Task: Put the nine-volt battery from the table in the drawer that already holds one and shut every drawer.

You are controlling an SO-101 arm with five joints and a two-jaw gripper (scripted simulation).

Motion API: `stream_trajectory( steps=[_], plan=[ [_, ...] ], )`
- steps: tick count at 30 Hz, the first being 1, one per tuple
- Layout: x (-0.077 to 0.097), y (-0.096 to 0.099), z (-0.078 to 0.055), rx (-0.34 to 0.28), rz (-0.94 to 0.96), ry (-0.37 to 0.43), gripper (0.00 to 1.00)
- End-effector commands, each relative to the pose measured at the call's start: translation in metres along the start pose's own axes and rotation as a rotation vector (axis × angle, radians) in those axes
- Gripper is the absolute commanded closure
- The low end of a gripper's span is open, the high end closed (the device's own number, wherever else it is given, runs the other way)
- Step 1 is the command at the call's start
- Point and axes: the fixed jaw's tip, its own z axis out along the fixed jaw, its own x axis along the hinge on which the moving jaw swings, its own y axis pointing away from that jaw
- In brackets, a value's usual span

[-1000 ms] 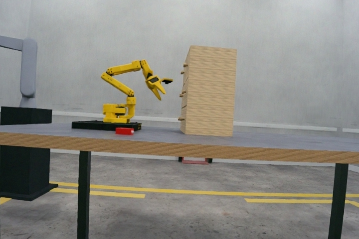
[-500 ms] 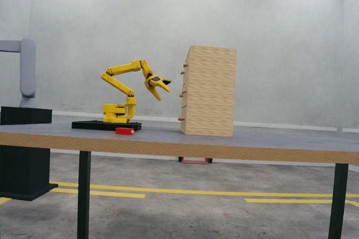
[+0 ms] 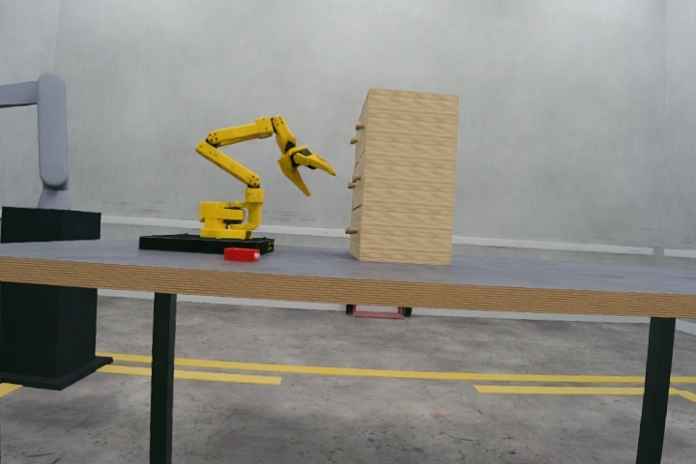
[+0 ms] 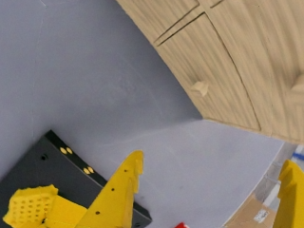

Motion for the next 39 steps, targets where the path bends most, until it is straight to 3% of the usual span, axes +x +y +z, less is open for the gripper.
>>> stream_trajectory(
  steps=[1,39],
  plan=[
    [0.0016,0.0037,0.0008,-0.014,-0.103,0.002,0.50],
    [0.0042,0.0034,0.0008,-0.019,-0.958,-0.017,0.50]
  ],
)
